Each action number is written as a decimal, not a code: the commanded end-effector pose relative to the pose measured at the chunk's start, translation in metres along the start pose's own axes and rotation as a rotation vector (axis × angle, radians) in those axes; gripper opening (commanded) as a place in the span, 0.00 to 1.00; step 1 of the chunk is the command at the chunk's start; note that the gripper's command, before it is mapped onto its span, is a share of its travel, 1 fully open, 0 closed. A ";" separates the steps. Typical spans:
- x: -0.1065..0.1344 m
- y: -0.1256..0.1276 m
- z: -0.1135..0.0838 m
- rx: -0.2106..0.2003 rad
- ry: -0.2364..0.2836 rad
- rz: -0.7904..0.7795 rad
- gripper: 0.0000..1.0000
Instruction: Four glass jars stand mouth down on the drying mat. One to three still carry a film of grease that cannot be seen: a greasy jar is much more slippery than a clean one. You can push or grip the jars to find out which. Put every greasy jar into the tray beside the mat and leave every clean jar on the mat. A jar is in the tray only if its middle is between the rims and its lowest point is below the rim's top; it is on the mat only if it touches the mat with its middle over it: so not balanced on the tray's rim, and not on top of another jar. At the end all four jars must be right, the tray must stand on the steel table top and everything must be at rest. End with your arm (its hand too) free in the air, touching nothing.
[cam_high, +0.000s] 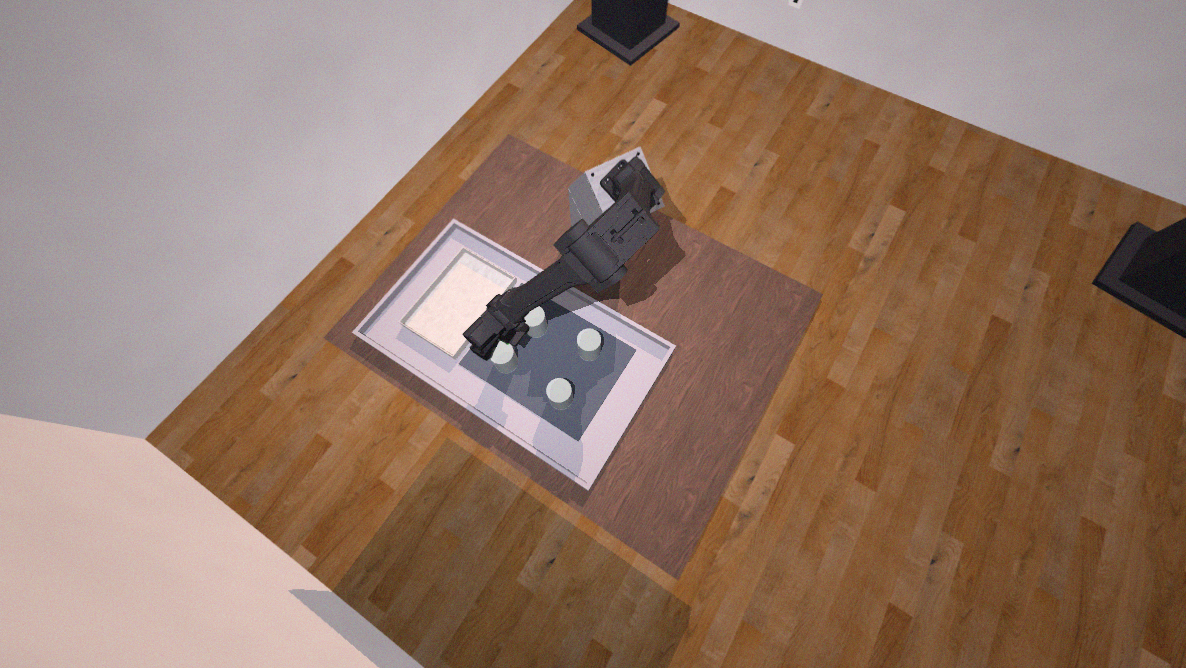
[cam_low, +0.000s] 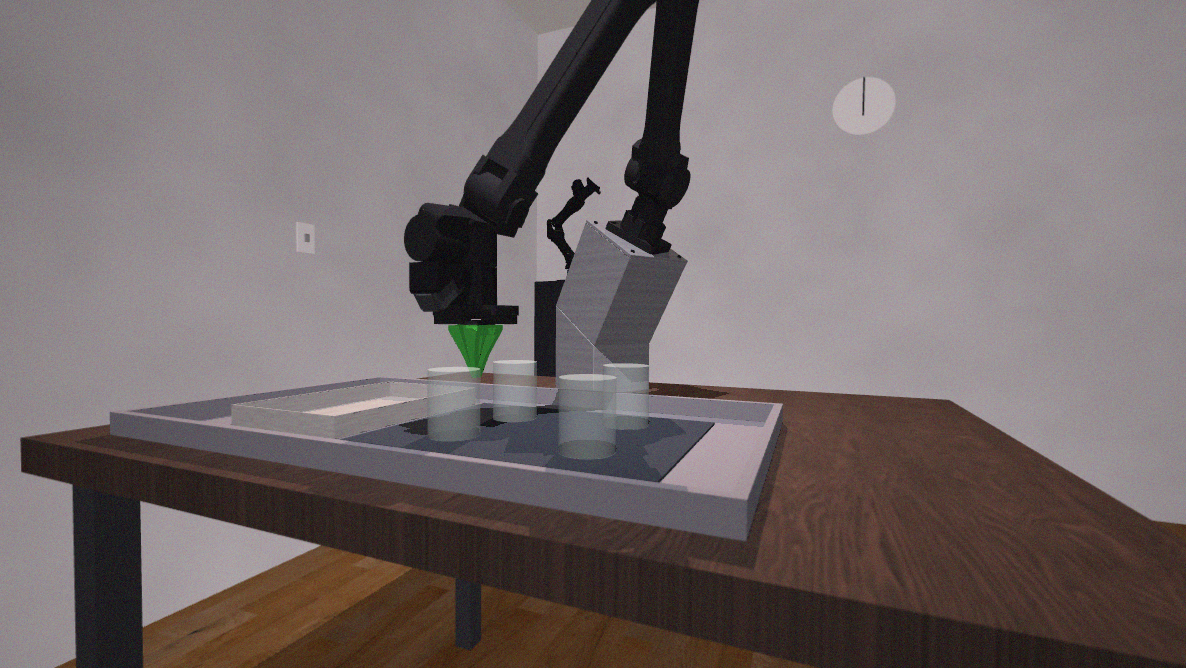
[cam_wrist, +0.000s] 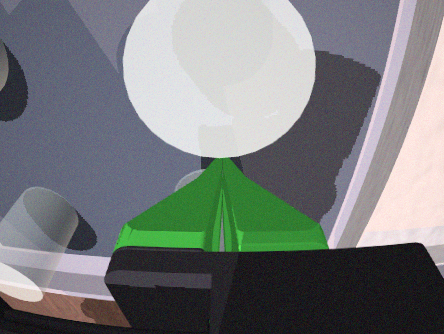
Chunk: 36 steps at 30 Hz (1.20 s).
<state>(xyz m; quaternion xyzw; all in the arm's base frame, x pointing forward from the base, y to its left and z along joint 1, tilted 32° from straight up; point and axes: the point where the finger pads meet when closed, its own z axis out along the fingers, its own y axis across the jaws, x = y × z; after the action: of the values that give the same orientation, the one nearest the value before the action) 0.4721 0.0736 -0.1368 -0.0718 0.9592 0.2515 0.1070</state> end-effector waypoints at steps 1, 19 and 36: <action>-0.012 0.002 0.000 0.003 -0.008 -0.002 0.00; -0.014 0.002 0.000 0.003 -0.008 -0.002 0.00; -0.016 0.002 0.000 0.003 -0.008 -0.002 0.00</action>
<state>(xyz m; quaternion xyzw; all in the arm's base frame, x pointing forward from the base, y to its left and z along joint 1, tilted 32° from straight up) 0.4756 0.0740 -0.1360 -0.0716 0.9593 0.2516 0.1063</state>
